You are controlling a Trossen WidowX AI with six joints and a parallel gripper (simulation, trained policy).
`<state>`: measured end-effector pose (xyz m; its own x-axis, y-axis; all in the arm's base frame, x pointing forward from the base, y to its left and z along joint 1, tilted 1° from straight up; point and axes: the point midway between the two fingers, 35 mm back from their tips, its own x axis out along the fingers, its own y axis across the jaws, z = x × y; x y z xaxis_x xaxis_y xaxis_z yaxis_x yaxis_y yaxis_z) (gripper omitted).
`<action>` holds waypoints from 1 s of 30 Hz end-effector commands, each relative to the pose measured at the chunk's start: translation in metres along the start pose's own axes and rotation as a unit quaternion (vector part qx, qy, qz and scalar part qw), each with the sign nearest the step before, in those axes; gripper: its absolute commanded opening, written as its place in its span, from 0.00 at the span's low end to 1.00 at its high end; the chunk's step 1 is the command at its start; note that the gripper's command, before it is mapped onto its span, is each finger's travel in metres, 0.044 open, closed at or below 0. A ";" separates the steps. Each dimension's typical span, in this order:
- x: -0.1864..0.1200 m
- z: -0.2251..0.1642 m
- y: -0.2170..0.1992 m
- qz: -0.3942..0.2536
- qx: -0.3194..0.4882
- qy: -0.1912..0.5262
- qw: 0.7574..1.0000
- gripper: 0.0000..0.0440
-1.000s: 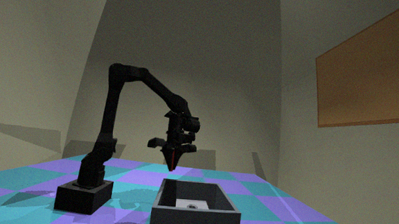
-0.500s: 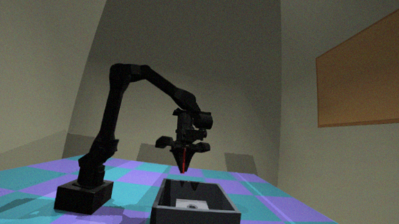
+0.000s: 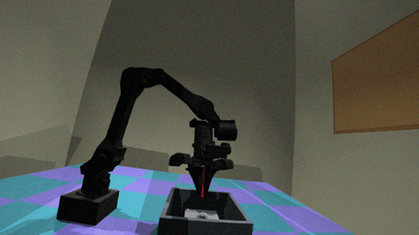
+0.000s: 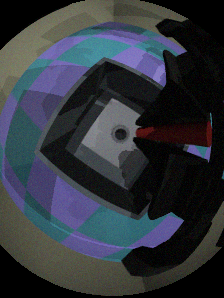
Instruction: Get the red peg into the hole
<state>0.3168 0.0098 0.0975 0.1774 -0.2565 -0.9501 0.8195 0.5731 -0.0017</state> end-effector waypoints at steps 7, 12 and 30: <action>0.032 0.015 0.001 0.007 -0.038 0.028 0.999 0.00; 0.047 0.011 -0.001 0.008 -0.062 0.049 0.997 0.04; 0.054 0.037 0.022 0.029 -0.083 0.089 0.992 0.94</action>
<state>0.3533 -0.0189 0.0517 0.1058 -0.1060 -0.9887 0.7122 0.7020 0.0010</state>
